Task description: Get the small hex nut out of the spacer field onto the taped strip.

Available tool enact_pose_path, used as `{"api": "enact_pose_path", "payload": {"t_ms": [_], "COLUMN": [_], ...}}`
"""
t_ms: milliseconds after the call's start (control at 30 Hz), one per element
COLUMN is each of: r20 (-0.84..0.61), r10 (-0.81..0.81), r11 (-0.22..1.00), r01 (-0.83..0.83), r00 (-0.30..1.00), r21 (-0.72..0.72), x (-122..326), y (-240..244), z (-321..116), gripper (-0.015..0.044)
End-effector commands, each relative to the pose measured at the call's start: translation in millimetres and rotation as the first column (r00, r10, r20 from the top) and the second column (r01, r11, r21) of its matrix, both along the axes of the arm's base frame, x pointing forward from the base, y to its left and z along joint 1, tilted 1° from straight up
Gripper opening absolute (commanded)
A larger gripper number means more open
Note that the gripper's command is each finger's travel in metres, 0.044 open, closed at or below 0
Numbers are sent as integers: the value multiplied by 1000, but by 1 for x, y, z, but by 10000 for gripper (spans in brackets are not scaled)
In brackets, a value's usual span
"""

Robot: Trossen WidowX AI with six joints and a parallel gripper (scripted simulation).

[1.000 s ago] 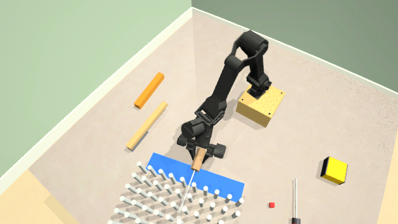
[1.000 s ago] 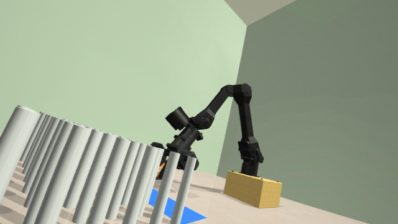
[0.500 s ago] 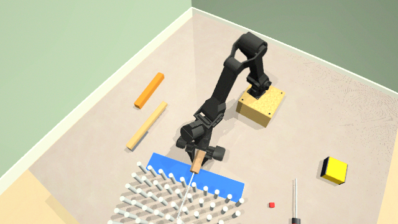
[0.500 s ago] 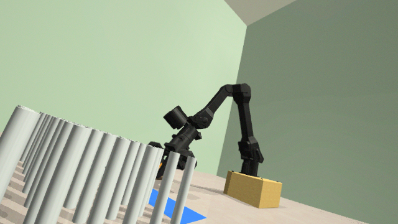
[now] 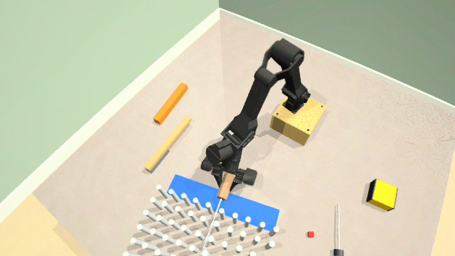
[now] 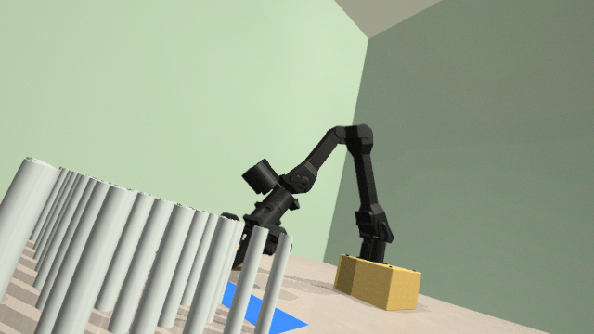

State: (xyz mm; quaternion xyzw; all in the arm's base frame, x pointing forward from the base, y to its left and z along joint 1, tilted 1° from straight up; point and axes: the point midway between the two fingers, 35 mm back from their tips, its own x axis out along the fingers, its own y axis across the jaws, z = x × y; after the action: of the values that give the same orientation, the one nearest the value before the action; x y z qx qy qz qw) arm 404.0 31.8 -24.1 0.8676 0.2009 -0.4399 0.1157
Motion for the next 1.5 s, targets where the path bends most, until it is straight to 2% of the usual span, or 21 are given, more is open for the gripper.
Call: {"api": "enact_pose_path", "payload": {"t_ms": [0, 1467], "r20": [2, 1], "r10": [-6, -2], "r11": [1000, 1000], "r01": [6, 2], "r00": [1000, 1000], "r21": [-1, -2], "x": [1, -14], "y": [0, -6], "z": [-2, -14], "gripper": [0, 0]}}
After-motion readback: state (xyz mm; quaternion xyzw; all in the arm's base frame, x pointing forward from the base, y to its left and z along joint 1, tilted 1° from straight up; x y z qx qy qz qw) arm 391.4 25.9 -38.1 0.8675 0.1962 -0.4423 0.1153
